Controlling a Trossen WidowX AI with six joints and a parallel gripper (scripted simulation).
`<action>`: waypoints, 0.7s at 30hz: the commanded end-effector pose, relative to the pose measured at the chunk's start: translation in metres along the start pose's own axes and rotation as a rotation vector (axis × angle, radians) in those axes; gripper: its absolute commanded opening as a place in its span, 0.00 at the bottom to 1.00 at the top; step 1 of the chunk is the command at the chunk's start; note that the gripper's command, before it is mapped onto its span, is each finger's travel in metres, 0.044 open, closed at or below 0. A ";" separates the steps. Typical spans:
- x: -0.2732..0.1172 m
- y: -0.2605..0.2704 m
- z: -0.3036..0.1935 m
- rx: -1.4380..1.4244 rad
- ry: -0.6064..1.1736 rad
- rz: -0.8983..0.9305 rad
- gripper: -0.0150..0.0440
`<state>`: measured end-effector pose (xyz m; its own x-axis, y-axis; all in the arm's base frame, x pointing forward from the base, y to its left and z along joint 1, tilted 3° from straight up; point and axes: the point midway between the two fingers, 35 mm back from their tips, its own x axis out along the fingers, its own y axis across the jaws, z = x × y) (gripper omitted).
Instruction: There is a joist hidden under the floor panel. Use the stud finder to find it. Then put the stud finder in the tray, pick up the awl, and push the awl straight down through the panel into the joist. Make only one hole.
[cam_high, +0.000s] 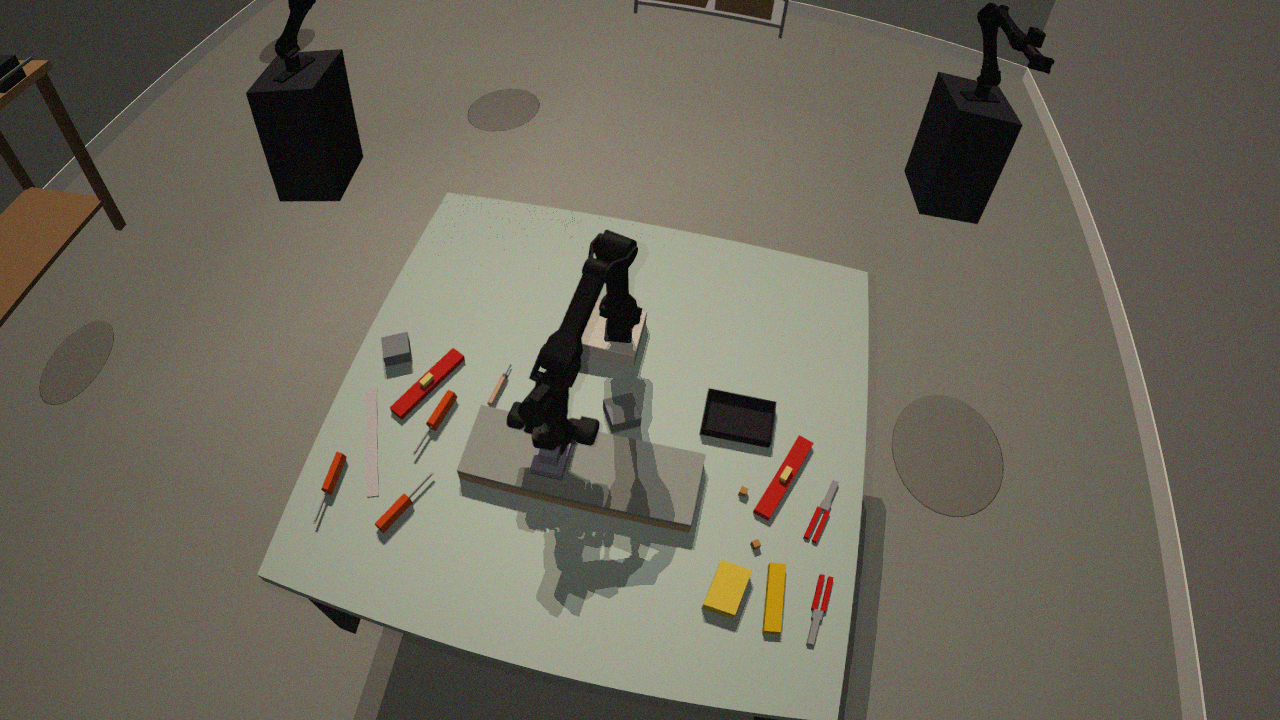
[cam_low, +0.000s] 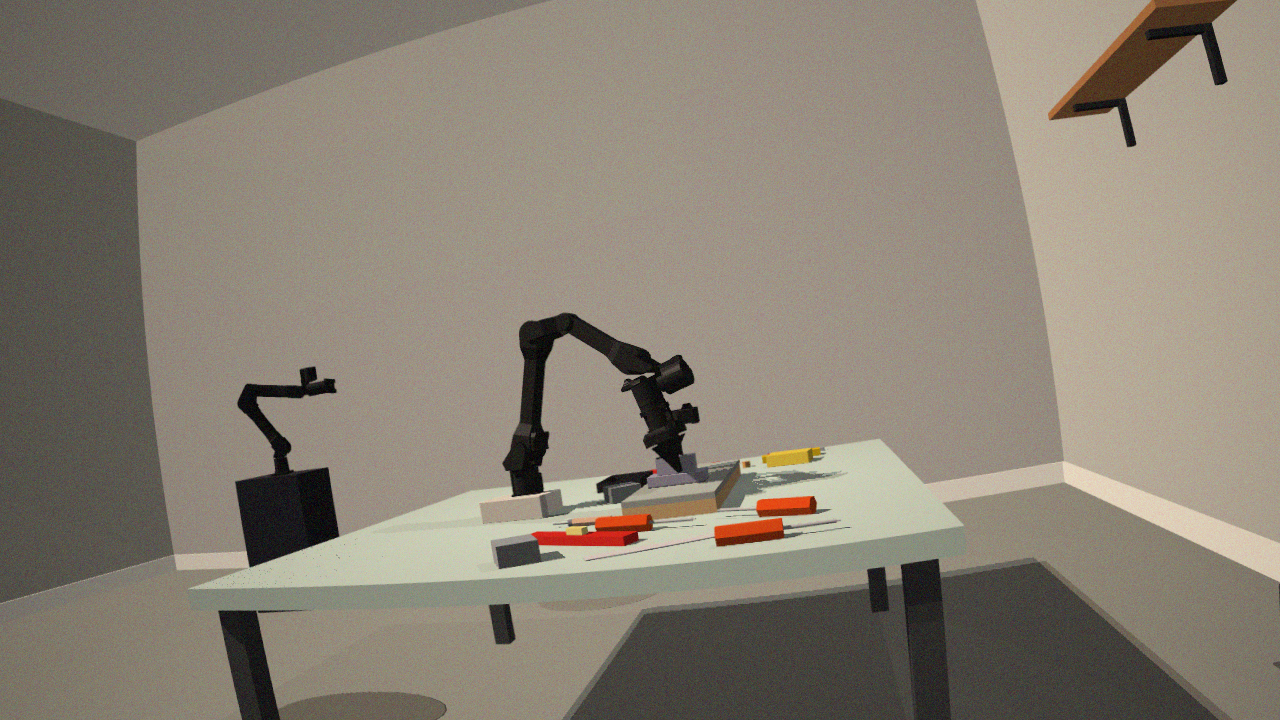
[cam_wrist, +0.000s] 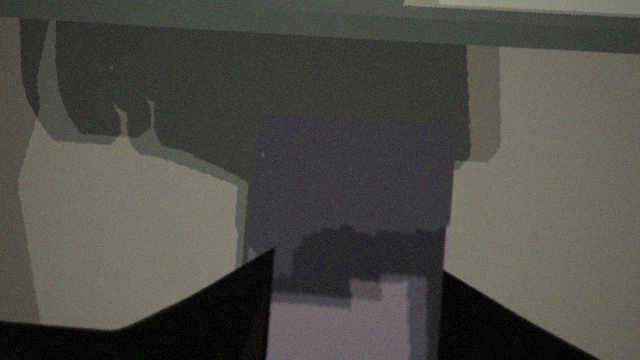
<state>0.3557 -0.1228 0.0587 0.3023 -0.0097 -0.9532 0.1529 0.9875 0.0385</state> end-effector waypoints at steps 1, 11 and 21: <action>0.000 -0.009 -0.001 0.001 0.003 -0.003 0.25; 0.000 -0.023 -0.001 0.000 0.003 -0.004 0.25; 0.000 -0.038 -0.001 0.000 0.003 -0.006 0.25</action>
<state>0.3508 -0.1528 0.0578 0.3019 -0.0129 -0.9532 0.1533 0.9876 0.0352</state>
